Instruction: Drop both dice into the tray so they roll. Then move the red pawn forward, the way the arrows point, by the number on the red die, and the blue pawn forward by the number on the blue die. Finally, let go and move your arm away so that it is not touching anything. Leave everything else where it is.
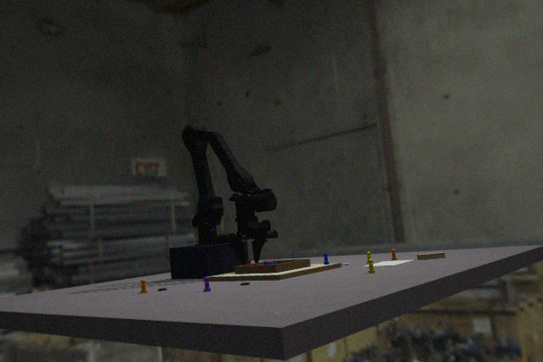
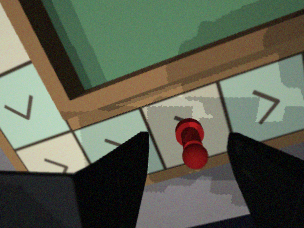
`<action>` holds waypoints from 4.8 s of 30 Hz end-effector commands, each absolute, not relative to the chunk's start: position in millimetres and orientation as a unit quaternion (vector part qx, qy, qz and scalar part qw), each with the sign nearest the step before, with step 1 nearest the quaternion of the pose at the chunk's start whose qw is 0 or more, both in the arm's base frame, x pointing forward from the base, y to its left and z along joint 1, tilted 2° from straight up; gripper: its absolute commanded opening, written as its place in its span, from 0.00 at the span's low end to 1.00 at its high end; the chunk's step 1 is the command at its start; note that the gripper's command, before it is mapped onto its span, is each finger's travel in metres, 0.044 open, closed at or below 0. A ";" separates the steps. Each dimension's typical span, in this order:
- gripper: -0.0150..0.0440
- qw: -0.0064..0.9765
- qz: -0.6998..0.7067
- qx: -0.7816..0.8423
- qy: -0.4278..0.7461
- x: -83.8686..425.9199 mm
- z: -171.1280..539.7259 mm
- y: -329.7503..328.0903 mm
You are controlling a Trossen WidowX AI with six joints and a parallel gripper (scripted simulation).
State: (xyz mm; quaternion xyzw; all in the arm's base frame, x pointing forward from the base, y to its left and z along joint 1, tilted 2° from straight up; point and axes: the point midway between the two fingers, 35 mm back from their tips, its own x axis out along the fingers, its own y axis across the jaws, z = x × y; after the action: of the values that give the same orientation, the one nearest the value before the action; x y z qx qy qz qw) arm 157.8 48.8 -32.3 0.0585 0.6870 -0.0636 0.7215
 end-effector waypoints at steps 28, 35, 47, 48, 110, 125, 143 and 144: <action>0.25 0.720 -0.064 0.056 0.688 164.2 1.8 53.4; 0.25 0.720 -0.064 0.056 0.688 161.5 45.7 55.5; 0.25 0.720 -0.064 0.056 0.689 151.8 87.4 53.2; 0.25 0.720 -0.064 0.056 0.689 155.3 87.2 52.6; 0.25 0.725 -0.068 0.052 0.684 314.4 -15.5 -64.6; 0.43 0.727 -0.069 0.054 0.681 316.7 -24.8 -64.7; 1.00 0.725 -0.068 0.052 0.684 312.5 22.1 -63.6; 1.00 0.725 -0.068 0.052 0.684 312.5 22.1 -63.6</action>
State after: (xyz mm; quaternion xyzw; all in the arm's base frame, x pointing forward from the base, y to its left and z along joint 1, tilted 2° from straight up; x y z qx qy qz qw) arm 314.7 -65.0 12.9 0.0526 0.6813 -0.0704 0.7267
